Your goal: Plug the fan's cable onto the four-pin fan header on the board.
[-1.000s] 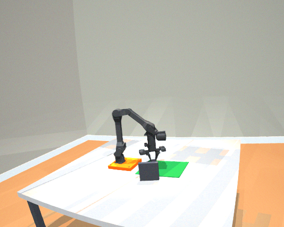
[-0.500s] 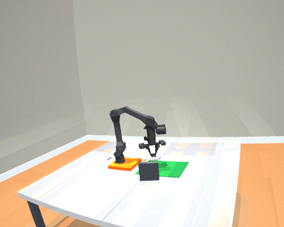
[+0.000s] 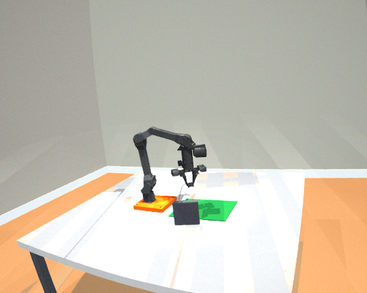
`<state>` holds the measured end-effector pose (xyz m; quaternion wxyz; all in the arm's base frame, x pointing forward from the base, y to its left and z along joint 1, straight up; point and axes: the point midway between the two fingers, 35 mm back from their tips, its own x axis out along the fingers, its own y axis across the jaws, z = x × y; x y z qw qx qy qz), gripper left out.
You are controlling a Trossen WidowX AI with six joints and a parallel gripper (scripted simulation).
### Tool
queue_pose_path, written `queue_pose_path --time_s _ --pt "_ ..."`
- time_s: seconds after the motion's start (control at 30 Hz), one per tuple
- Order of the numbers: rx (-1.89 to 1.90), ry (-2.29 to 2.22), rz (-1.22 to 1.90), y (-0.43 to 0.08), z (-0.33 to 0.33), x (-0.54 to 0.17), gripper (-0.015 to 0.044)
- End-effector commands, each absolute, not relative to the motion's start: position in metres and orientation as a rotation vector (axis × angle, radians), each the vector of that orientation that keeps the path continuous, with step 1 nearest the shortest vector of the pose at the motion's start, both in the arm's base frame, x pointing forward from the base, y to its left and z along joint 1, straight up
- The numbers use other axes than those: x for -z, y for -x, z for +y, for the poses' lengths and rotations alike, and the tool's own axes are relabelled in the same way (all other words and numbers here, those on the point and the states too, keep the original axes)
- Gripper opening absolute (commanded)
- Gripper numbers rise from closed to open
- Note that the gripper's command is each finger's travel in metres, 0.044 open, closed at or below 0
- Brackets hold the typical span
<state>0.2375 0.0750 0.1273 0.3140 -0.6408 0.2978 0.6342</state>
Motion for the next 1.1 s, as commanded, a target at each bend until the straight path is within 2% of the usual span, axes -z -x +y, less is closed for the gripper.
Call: queue_pose_path --time_s 0.0,1.07 --pt "-1.631 1.665 0.819 -0.24 0.074 -0.132 0.0" --pt "-0.833 0.842 1.369 -0.273 0.068 -0.137 0.0"
